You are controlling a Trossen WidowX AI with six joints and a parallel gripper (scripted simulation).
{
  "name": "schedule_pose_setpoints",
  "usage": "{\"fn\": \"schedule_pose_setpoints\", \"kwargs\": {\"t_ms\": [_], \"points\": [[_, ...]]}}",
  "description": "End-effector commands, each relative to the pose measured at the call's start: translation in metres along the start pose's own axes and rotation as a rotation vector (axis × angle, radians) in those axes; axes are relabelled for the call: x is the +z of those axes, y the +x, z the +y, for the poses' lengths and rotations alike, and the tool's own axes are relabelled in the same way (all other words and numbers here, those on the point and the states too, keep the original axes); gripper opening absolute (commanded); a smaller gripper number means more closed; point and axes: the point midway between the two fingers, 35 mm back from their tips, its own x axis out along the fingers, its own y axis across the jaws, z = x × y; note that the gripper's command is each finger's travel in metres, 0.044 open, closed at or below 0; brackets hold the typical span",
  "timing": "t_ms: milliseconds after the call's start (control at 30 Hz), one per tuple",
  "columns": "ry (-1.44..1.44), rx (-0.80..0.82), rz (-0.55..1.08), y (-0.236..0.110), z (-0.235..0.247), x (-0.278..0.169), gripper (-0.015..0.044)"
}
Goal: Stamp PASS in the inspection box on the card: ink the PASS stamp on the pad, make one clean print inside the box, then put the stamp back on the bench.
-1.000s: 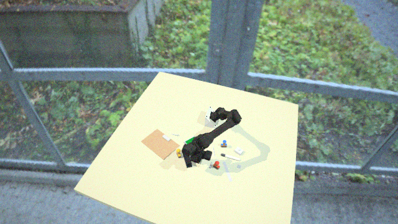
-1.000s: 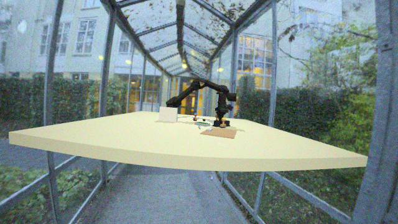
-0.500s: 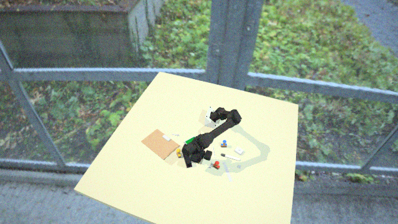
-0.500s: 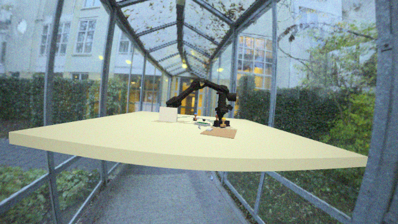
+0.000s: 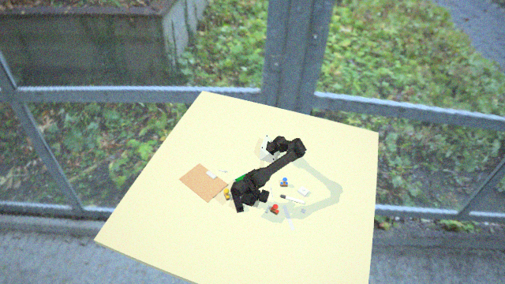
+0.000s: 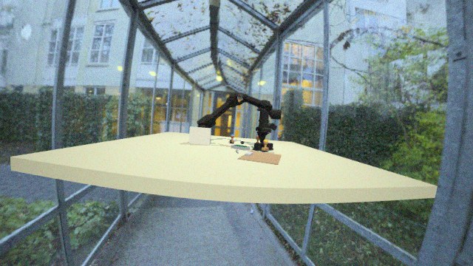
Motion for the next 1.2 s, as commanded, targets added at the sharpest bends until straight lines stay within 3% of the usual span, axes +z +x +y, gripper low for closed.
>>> {"fn": "schedule_pose_setpoints", "kwargs": {"t_ms": [0, 1167], "points": [[-0.009, -0.005, -0.003, -0.004, 0.000, 0.002, 0.0000], [-0.008, -0.007, -0.003, -0.021, 0.000, 0.002, 0.0000]]}}
